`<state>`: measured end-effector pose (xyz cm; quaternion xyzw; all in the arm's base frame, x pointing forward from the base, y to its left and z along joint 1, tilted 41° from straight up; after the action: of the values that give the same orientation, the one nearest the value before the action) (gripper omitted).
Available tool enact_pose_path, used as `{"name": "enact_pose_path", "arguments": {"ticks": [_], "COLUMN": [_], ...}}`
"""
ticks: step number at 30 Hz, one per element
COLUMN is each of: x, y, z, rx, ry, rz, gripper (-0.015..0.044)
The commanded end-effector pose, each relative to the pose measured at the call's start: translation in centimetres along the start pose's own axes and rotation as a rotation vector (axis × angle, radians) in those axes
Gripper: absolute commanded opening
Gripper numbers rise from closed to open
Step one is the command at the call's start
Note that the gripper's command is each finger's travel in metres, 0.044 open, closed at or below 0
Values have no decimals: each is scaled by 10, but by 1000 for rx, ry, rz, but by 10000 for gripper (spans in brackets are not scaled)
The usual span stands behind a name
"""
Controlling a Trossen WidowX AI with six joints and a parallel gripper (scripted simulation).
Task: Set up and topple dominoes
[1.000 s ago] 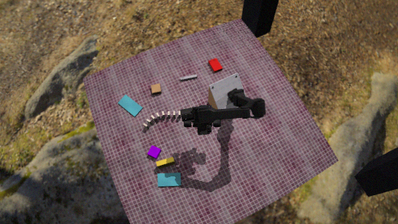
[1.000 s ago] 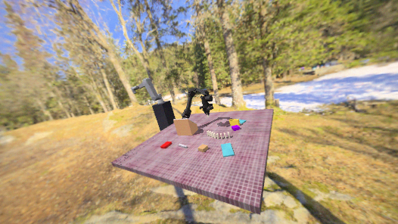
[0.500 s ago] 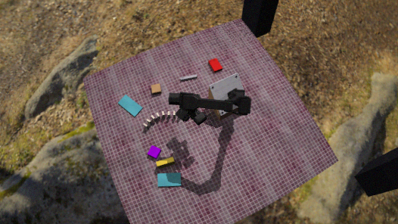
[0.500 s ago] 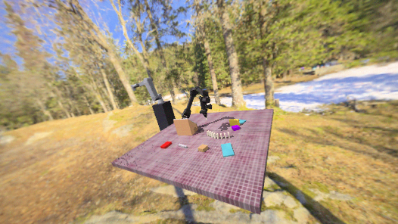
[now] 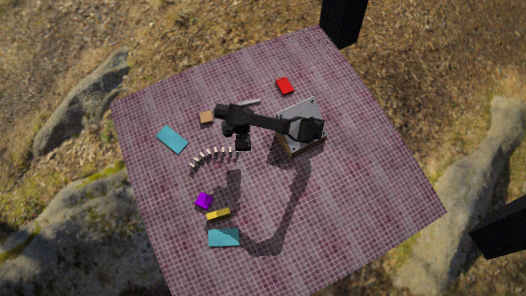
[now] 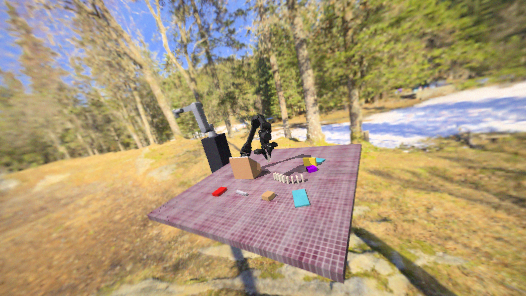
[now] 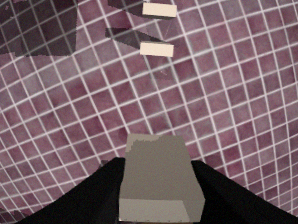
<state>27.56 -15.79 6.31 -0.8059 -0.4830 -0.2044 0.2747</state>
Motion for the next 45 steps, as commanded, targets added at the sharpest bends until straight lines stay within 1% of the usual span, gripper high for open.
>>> {"name": "enact_pose_path", "arguments": {"ticks": [1,10,20,34,45], "x": [-1,-2,-1,-1,-1], "y": [4,10,3,2,2], "z": [8,67,127,131,131], "rx": [-6,-8,-4,-4,-4], "ry": [-6,-7,0,1,1], "rz": [13,13,11,11,11], "gripper": [107,107,107,107,396]}}
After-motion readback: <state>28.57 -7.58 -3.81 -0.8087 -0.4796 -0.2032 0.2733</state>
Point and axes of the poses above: the point midway between the two fingers, 35 mm back from their tips, its own z axis out along the fingers, its own x axis across the jaws, y = z × x, the point moved 6 cm from there along -z, back along the fingers, and after that the axes turned 3 degrees about -z, right-handed, at the moved point
